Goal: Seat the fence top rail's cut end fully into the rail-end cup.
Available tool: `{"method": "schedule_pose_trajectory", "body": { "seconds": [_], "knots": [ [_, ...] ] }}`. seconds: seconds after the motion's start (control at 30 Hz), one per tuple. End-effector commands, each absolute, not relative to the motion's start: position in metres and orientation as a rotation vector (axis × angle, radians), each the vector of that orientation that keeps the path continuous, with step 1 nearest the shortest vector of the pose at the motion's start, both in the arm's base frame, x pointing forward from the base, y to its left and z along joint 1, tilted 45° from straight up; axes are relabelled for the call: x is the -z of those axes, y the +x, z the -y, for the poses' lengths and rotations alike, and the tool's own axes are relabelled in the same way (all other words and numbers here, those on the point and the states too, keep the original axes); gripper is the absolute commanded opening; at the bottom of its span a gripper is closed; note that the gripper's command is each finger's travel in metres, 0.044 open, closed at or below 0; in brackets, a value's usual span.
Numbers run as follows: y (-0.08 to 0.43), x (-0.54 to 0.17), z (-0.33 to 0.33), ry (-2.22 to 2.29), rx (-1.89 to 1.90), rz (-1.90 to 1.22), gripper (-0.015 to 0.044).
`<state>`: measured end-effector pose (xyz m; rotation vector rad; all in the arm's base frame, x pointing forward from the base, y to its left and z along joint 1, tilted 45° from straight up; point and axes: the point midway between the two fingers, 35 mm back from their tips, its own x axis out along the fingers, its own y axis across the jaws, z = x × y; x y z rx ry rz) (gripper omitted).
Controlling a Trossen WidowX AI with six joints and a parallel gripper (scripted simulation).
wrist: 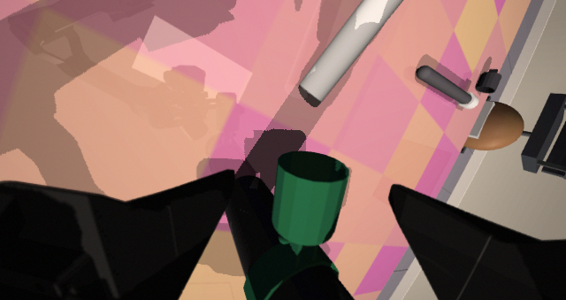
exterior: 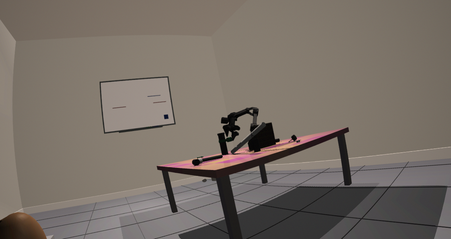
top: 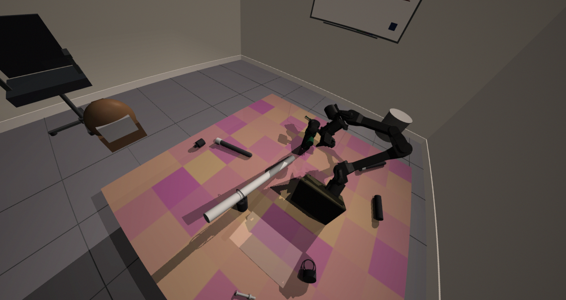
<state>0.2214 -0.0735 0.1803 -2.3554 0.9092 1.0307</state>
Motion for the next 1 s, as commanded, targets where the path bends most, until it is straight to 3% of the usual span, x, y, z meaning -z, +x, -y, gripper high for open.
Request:
{"method": "schedule_pose_trajectory", "body": {
  "seconds": [0.0, 0.7, 0.97],
  "knots": [
    [0.224, -0.174, 0.076, -2.355, -1.042, -0.908, 0.044],
    [0.237, -0.149, 0.09, -2.359, -1.038, -0.908, 0.044],
    [0.237, -0.149, 0.09, -2.359, -1.038, -0.908, 0.023]
  ]
}}
